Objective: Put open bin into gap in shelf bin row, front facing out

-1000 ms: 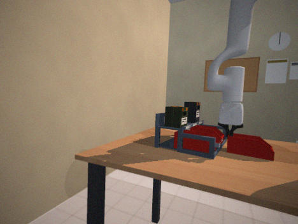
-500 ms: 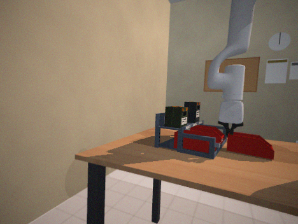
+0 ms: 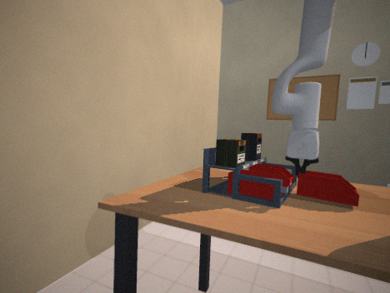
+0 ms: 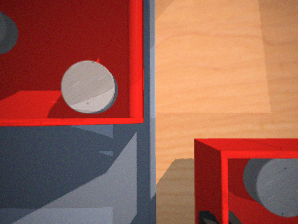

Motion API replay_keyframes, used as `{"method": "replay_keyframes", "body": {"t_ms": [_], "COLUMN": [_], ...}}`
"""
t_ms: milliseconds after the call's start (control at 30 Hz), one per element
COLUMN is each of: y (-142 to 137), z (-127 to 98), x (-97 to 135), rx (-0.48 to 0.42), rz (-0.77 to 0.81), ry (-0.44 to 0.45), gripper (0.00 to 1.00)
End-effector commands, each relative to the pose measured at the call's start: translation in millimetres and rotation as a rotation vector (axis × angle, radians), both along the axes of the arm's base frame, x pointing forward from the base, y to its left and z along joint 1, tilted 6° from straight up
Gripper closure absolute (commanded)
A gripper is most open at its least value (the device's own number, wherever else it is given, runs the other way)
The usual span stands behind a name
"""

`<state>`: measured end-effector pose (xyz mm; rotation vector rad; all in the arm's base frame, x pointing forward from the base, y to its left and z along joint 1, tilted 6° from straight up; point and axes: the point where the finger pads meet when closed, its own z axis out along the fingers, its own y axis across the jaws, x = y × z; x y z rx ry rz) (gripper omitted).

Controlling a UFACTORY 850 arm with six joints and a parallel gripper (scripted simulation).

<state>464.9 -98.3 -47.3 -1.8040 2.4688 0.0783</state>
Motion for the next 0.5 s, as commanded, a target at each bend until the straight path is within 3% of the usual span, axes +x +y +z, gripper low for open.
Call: {"method": "replay_keyframes", "body": {"t_ms": [0,167,467], "y": [0,-1,-1], "z": [1,13,13], "x": [1,1,1], "rx": [0.000,0.000,0.000], "rz": [0.000,0.000,0.000], "ry": [0.001,0.001,0.001], "gripper": [1.00,1.00,1.00]}}
